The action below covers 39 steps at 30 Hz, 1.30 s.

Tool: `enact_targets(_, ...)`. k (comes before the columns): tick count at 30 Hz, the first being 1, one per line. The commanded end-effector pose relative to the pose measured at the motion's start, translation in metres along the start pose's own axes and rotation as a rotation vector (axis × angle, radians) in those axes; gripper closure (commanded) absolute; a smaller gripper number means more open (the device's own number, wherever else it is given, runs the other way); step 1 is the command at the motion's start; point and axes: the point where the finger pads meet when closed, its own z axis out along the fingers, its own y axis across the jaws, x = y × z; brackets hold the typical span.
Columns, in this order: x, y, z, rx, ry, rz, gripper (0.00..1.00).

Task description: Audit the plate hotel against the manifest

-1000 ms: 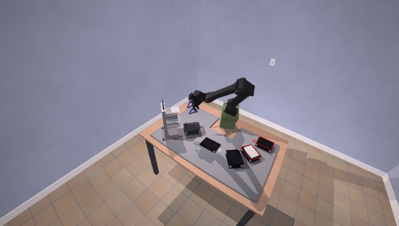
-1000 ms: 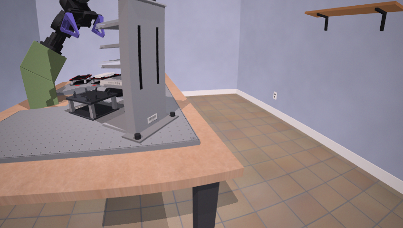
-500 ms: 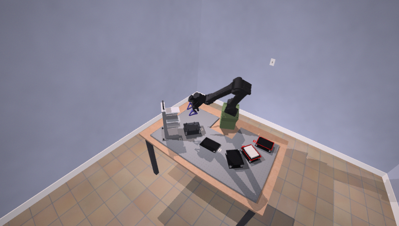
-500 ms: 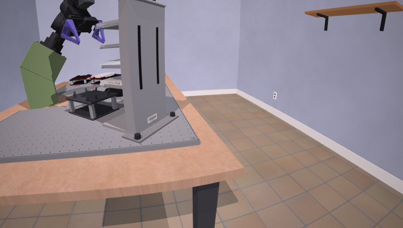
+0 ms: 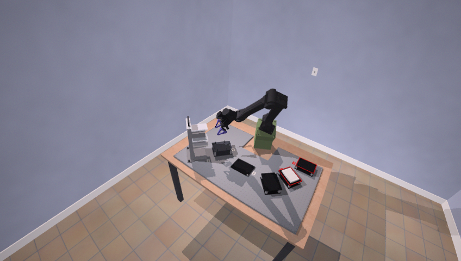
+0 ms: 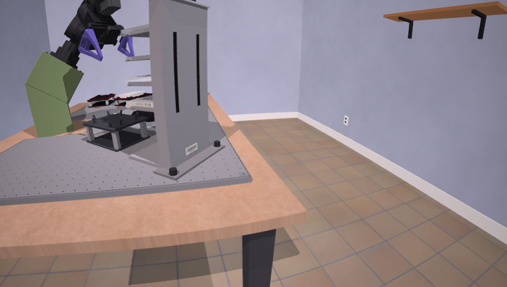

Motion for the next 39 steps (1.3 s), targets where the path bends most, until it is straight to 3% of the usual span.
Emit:
enact_targets(1, -0.0229, 0.0024, 0.0129, -0.011, -0.020, -0.015, 0.00)
enact_targets(9, -0.0317, 0.0028, 0.0229, -0.011, -0.019, -0.015, 0.00)
enact_targets(10, -0.0302, 0.0003, 0.0153, -0.004, -0.031, -0.022, 0.00)
enact_targets(39, -0.0302, 0.0003, 0.0152, -0.004, -0.031, -0.022, 0.00)
